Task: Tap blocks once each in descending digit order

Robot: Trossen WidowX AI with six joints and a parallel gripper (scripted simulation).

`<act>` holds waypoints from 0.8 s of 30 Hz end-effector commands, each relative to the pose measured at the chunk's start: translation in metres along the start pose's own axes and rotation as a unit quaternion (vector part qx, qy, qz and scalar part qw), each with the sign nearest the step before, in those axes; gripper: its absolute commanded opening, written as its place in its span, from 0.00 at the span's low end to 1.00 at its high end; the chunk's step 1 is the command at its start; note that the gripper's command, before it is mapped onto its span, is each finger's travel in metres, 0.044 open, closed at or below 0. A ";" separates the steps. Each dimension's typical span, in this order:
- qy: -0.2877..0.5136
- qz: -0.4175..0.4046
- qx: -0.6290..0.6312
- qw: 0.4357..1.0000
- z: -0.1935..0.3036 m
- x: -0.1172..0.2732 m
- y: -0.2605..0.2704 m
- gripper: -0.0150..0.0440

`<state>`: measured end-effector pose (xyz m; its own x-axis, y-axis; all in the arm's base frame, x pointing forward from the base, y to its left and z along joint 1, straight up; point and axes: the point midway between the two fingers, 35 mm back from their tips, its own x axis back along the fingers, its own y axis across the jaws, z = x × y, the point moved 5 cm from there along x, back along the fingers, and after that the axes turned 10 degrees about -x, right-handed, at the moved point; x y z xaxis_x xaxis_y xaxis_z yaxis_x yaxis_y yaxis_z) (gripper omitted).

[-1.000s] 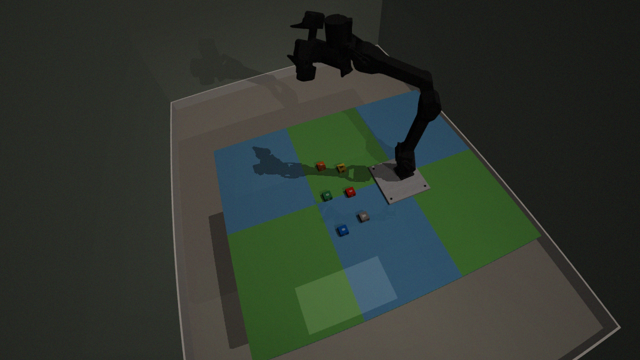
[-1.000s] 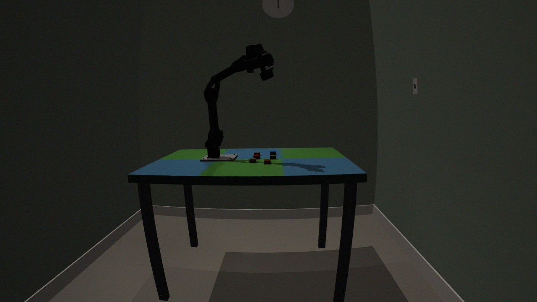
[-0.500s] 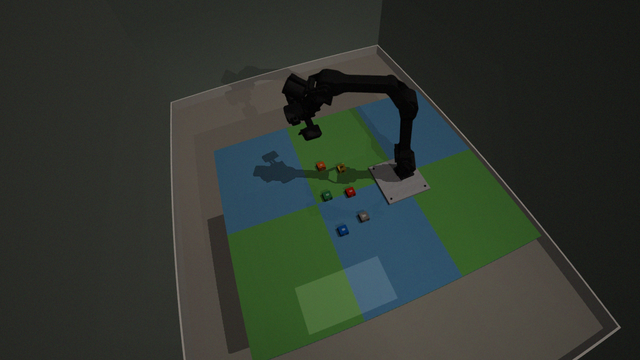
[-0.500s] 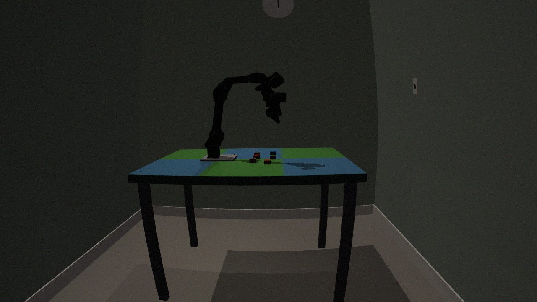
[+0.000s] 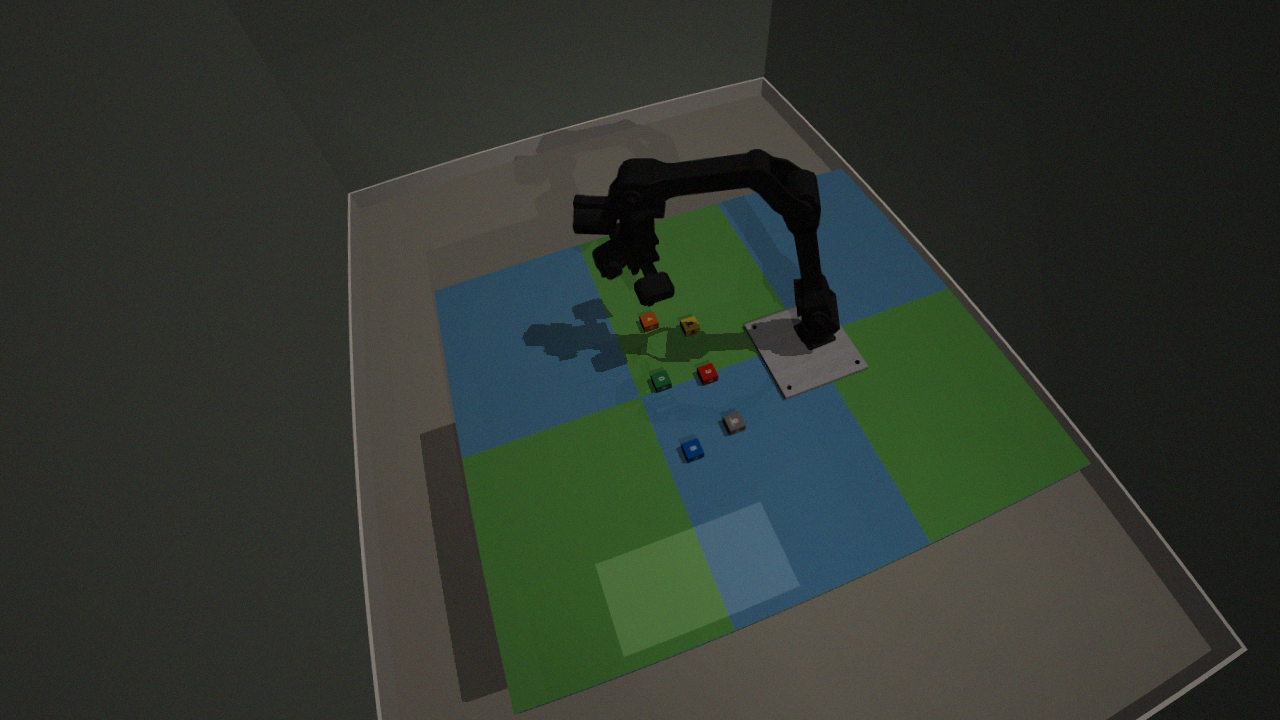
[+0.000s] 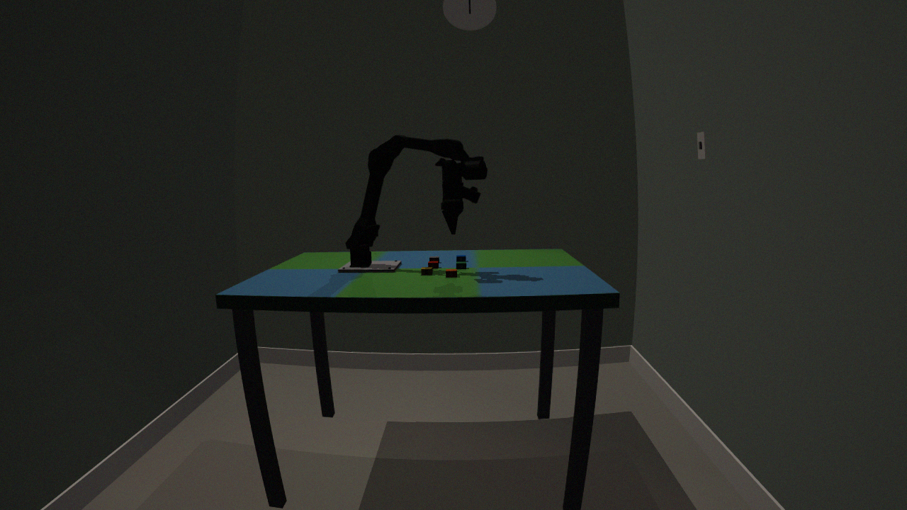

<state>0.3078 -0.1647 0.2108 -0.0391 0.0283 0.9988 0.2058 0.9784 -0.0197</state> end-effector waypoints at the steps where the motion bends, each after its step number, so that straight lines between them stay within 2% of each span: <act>1: 0.007 -0.007 -0.005 1.000 0.002 -0.002 0.002 0.93; 17: 0.007 -0.007 -0.005 1.000 0.003 -0.002 0.002 0.93; 24: 0.010 -0.007 -0.005 1.000 0.067 0.000 0.011 0.93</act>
<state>0.2721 -0.1511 0.2083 -0.0160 0.0102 0.9998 0.2167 0.9762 -0.0065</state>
